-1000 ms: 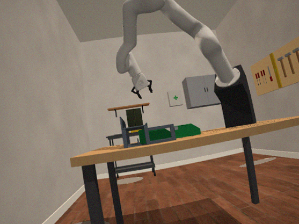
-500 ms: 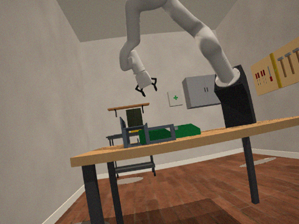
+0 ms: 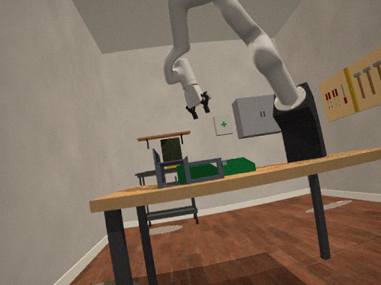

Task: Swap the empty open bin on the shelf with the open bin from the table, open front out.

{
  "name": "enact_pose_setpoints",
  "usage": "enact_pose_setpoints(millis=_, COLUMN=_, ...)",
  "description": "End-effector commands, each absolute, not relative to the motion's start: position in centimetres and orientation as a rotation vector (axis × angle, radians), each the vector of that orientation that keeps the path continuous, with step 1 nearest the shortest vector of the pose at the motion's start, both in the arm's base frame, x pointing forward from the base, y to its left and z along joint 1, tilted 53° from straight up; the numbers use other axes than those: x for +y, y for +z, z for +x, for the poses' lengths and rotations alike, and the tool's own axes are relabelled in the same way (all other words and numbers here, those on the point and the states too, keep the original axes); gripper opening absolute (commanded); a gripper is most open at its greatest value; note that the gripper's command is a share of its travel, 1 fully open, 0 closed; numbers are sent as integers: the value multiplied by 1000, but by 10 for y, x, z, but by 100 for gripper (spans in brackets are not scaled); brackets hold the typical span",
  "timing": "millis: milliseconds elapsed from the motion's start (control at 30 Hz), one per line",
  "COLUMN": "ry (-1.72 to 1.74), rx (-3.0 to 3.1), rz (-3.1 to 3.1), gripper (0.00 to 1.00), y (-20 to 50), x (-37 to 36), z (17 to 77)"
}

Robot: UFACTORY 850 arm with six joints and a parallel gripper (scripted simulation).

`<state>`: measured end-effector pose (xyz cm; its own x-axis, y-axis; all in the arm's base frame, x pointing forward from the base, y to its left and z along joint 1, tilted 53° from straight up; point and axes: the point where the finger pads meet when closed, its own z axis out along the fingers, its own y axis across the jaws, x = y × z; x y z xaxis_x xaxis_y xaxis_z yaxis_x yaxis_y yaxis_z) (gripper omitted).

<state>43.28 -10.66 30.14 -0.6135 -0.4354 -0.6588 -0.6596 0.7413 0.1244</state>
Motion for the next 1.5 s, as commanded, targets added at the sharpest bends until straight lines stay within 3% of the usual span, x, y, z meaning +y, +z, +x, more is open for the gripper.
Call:
enact_pose_setpoints(millis=0, ry=556, rx=2351, rz=-596, gripper=100, y=303, x=-90, z=419)
enact_pose_setpoints(millis=600, ry=766, rx=2339, rz=-13, gripper=100, y=305, x=-48, z=384)
enact_pose_setpoints(millis=1467, ry=784, rx=2332, rz=49, gripper=100, y=290, x=-30, z=396)
